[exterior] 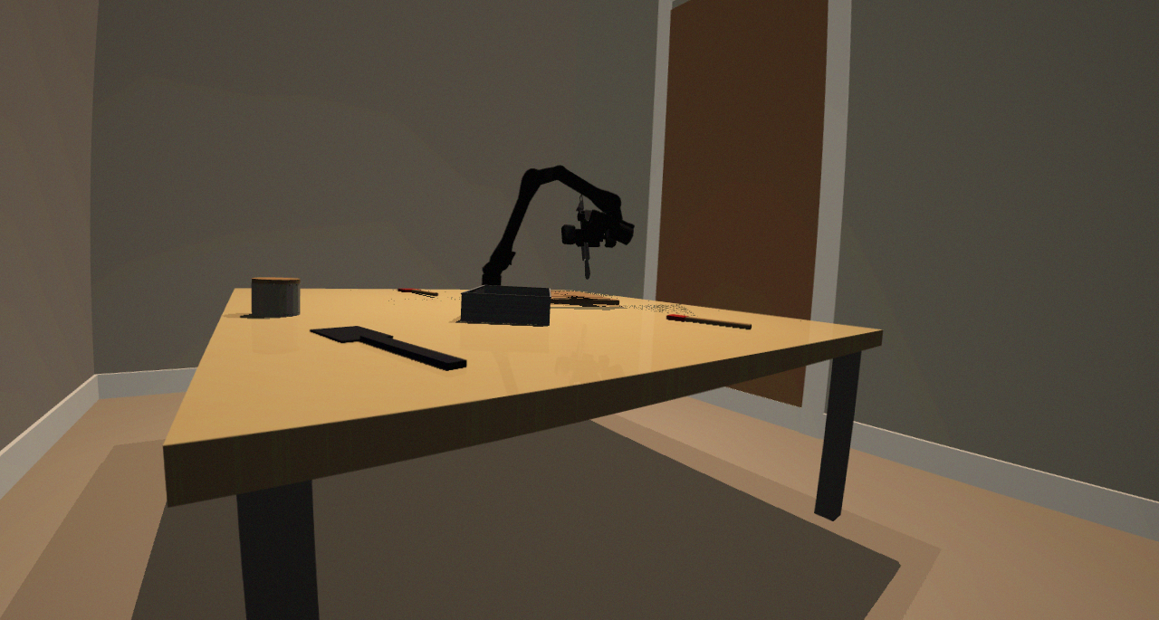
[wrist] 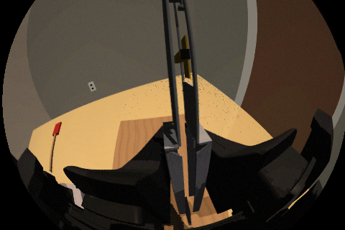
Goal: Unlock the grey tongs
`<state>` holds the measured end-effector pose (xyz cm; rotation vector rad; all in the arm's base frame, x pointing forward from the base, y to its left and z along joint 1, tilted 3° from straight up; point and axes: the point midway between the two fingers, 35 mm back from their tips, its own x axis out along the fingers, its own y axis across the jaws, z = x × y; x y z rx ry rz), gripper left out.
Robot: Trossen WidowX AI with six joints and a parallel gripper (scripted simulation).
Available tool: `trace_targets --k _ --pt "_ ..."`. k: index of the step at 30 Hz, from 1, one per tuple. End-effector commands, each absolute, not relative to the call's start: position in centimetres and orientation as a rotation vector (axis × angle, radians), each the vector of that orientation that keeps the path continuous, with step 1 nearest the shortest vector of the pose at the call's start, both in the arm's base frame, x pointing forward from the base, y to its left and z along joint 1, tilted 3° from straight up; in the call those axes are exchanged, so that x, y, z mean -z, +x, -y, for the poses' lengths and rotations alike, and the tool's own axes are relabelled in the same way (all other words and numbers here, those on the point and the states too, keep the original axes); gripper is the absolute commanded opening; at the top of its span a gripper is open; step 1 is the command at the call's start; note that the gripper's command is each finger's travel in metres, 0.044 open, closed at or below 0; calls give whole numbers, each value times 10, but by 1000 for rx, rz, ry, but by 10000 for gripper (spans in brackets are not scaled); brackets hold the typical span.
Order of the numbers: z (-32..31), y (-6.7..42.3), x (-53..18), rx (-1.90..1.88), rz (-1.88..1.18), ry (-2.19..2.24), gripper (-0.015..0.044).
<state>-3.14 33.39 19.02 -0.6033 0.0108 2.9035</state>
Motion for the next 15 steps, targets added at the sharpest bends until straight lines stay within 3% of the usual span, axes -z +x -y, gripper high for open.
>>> trace_targets --k 1,15 --pt "-335 -32 -191 -2903 -5 -590 -150" --pt "-332 -38 -187 -2922 -41 -690 -150"
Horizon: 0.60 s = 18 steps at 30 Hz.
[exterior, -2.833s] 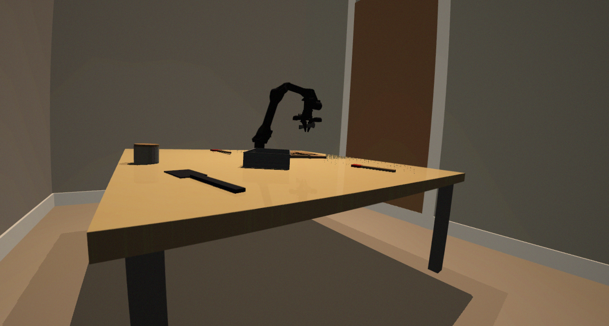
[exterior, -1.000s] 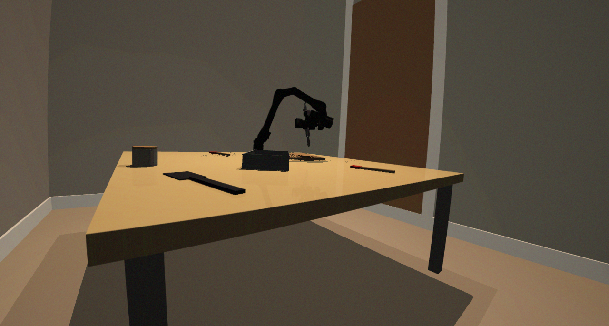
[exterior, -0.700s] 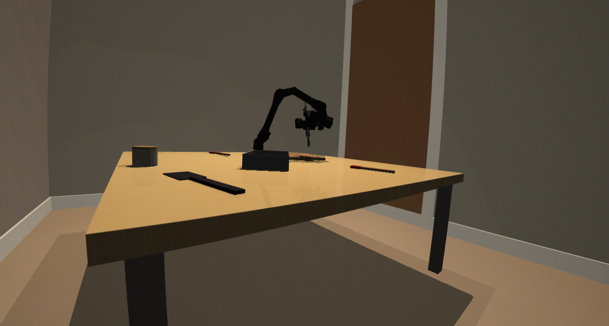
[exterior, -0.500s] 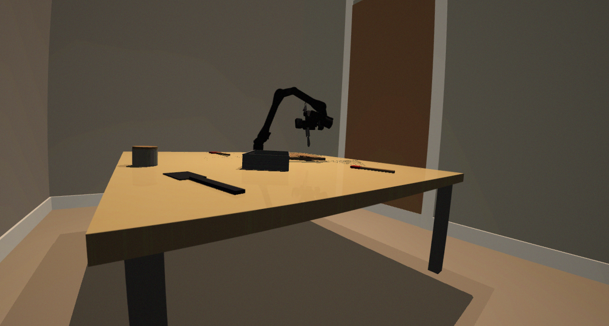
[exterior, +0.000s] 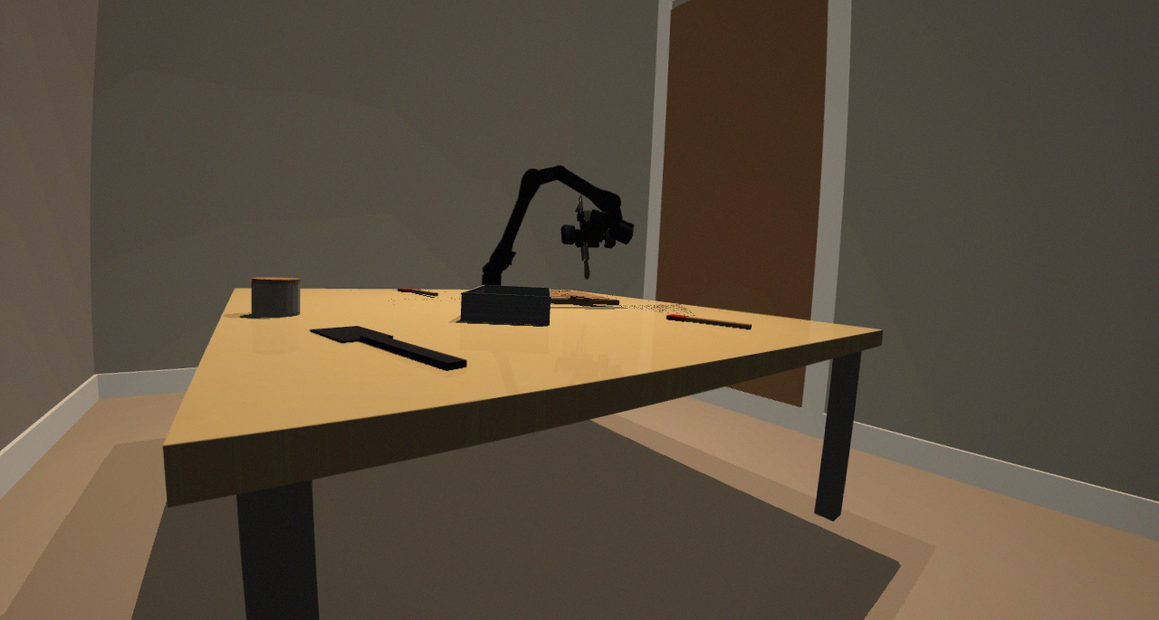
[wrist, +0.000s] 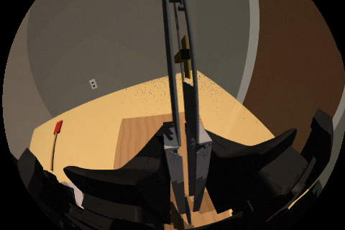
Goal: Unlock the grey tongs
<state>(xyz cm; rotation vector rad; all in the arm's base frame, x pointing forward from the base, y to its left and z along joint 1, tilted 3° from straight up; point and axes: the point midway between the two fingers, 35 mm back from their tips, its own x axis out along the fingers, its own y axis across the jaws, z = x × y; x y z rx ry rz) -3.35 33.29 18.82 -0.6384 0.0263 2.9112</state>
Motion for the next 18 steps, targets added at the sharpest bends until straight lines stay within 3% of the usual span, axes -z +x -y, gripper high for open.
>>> trace_targets --k 1,18 --pt "-332 -40 -185 -2926 -56 -729 -150" --pt "-324 -60 -164 -2761 -240 -1512 -150"
